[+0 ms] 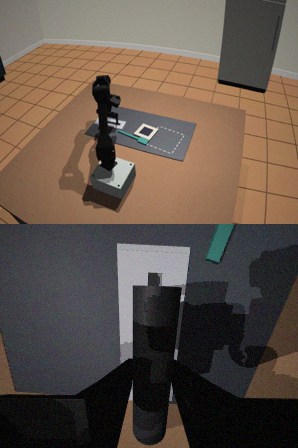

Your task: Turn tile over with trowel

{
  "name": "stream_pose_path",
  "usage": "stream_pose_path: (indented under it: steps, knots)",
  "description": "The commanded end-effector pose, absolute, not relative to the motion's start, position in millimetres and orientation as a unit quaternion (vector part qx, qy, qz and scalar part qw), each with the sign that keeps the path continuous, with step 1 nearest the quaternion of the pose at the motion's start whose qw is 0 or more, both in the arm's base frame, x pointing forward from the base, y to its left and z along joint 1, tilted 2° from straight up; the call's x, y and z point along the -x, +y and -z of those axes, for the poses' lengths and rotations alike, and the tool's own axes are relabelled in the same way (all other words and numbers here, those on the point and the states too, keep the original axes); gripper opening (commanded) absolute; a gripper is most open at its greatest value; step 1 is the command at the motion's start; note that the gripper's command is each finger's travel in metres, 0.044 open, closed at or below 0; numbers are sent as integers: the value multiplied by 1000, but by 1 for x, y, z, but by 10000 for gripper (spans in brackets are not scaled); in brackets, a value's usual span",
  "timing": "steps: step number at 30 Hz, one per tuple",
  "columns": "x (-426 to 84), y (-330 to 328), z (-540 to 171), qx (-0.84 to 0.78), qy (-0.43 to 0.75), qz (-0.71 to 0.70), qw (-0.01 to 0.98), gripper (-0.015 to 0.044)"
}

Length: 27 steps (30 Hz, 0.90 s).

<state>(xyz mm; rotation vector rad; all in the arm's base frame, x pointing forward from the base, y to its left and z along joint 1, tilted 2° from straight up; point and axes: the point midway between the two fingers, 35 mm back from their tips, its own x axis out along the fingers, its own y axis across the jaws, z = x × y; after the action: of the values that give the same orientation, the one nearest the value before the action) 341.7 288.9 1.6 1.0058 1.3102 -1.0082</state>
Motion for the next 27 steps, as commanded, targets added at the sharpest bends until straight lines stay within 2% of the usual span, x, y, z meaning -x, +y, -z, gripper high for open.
stream_pose_path:
  steps: [1,10,15,16,27]
  knots:
    - [-341,288,0,-457,534,460,543,130]
    - [-341,288,0,-492,503,494,512,130]
    - [-341,288,0,-492,503,494,512,261]
    - [-341,288,0,-492,503,494,512,270]
    - [-341,288,0,-492,503,494,512,270]
